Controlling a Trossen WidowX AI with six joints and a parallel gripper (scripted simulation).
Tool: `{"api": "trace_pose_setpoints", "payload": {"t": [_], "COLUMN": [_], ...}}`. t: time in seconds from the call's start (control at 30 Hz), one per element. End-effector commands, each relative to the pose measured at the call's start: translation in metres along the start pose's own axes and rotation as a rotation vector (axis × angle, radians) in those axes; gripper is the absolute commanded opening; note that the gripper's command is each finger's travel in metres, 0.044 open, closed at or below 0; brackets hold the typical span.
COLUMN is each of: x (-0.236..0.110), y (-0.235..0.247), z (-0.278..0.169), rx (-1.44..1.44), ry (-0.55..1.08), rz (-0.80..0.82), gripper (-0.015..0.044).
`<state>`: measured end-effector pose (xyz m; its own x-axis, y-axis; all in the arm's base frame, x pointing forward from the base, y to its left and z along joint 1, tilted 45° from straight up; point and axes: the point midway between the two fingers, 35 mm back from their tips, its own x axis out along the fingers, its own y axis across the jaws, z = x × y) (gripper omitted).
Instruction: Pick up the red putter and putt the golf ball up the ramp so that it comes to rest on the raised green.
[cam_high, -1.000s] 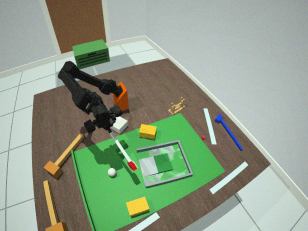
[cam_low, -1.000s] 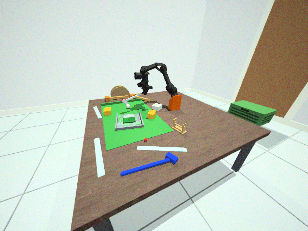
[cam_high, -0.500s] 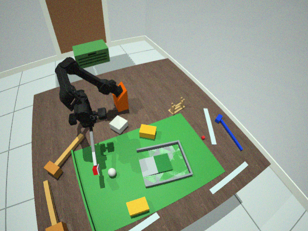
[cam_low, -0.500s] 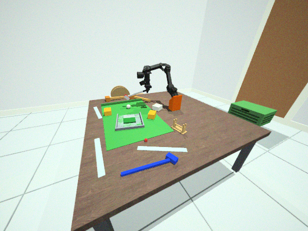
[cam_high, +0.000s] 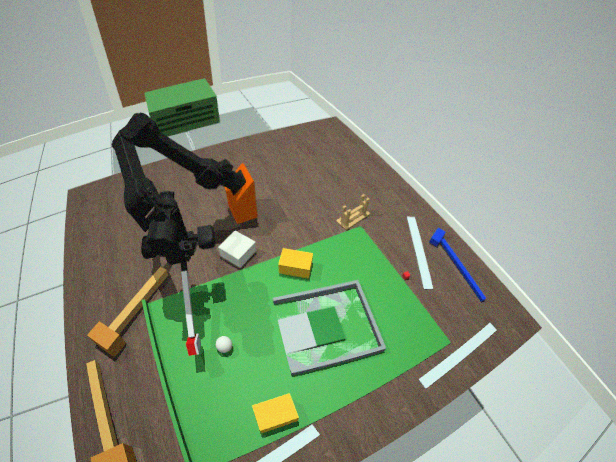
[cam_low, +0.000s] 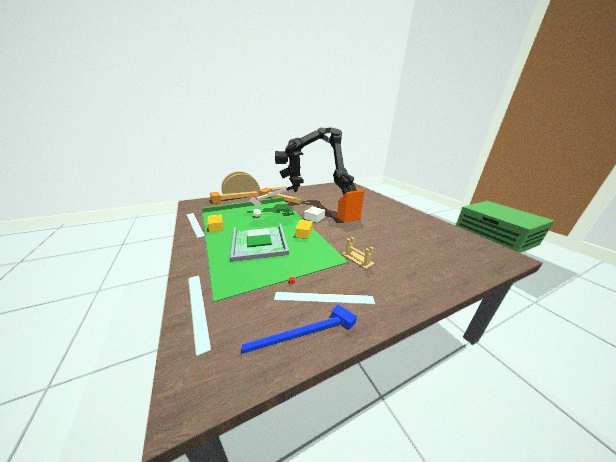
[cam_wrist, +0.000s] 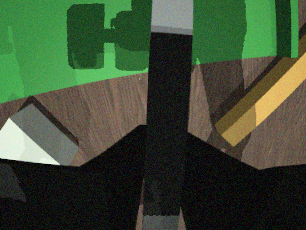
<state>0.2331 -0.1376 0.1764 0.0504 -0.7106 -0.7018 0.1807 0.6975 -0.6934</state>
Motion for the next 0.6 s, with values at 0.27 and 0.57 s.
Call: {"api": "trace_pose_setpoints", "payload": {"t": [0.27,0.57], "x": [0.015,0.03], "y": [0.001,0.0], "z": [0.002,0.001], "rx": [0.002,0.002], "ry": [-0.011,-0.012], "rz": [0.005,0.004], "gripper": [0.0,0.0]}}
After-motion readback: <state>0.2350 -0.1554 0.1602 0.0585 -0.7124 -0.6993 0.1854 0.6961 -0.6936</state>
